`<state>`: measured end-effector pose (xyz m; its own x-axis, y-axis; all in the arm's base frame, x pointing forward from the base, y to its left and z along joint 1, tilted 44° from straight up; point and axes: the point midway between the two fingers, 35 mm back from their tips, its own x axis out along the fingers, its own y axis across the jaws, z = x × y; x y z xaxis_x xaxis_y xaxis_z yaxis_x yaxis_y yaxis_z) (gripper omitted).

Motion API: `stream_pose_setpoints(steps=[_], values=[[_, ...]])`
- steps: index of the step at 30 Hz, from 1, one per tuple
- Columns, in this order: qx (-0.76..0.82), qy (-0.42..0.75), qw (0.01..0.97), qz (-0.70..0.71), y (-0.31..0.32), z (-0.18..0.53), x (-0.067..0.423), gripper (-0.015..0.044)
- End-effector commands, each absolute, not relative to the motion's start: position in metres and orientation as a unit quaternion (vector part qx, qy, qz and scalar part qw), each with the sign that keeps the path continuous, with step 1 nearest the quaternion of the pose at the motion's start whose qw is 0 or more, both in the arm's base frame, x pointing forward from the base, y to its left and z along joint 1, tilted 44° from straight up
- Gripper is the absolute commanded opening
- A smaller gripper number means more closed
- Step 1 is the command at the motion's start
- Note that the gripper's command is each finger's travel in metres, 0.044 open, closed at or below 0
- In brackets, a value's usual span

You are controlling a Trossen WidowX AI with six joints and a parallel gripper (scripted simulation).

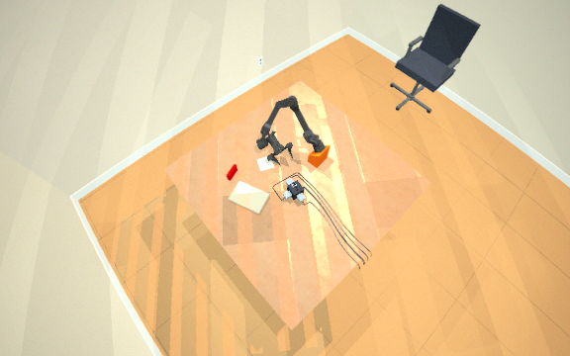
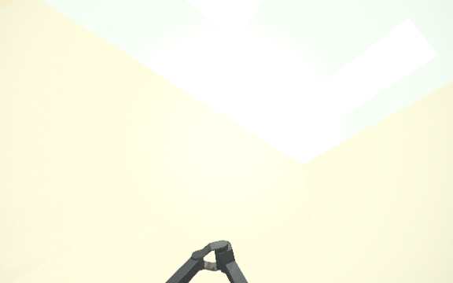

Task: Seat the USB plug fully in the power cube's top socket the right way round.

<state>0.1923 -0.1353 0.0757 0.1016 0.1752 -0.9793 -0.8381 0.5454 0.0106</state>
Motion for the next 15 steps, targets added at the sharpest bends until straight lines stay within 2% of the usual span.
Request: stream_pose_setpoints(steps=[1, 10, 15], values=[[-0.305, 0.606, 0.624, 0.388, -0.118, 0.067, 0.214, 0.044], [-0.382, 0.681, 0.509, 0.362, -0.057, 0.046, 0.271, 0.044], [-0.441, 0.703, 0.452, 0.326, -0.02, 0.036, 0.287, 0.044]])
